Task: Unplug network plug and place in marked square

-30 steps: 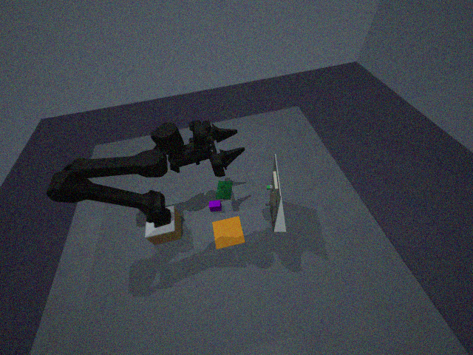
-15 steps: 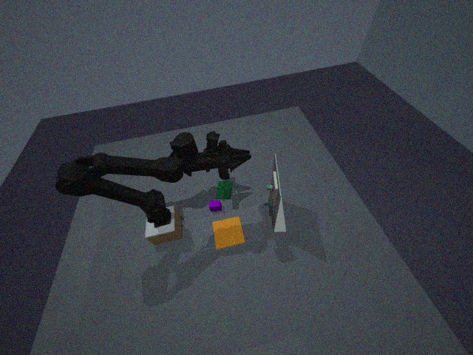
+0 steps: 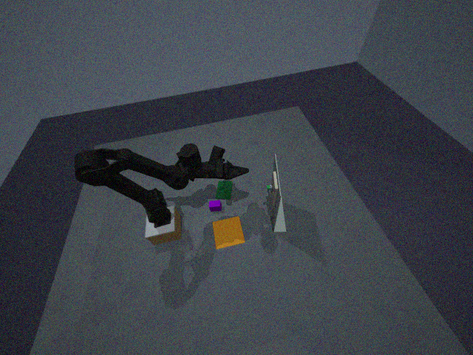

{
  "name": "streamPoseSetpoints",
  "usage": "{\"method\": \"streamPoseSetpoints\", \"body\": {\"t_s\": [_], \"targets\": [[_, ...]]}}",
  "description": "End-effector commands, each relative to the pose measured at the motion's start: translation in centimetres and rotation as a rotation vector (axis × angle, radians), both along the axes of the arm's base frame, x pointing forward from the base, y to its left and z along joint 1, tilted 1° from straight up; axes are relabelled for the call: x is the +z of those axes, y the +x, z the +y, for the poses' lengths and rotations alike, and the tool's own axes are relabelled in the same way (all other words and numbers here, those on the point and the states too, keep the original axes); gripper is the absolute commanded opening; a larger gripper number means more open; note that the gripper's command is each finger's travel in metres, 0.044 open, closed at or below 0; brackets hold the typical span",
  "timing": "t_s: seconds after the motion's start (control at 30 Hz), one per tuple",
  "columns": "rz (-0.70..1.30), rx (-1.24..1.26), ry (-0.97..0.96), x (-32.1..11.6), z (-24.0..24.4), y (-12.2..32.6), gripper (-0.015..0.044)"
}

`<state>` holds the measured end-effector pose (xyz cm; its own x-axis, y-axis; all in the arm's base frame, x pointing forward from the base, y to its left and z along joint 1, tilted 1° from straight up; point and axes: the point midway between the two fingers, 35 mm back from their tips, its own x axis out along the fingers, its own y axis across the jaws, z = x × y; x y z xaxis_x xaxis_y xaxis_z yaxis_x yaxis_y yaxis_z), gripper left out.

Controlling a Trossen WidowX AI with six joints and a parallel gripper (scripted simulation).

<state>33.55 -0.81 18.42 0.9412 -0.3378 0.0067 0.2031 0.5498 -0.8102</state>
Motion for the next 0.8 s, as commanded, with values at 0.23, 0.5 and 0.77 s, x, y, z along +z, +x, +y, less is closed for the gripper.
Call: {"method": "streamPoseSetpoints", "body": {"t_s": [0.23, 0.5, 0.77], "targets": [[0.169, -0.134, -0.351, -4.2, -0.7, -2.8, 0.0156], [0.283, -0.198, -0.544, -5.9, -1.2, -5.0, 0.0156], [0.283, -0.199, -0.544, -5.9, -1.2, -4.6, 0.0156]]}}
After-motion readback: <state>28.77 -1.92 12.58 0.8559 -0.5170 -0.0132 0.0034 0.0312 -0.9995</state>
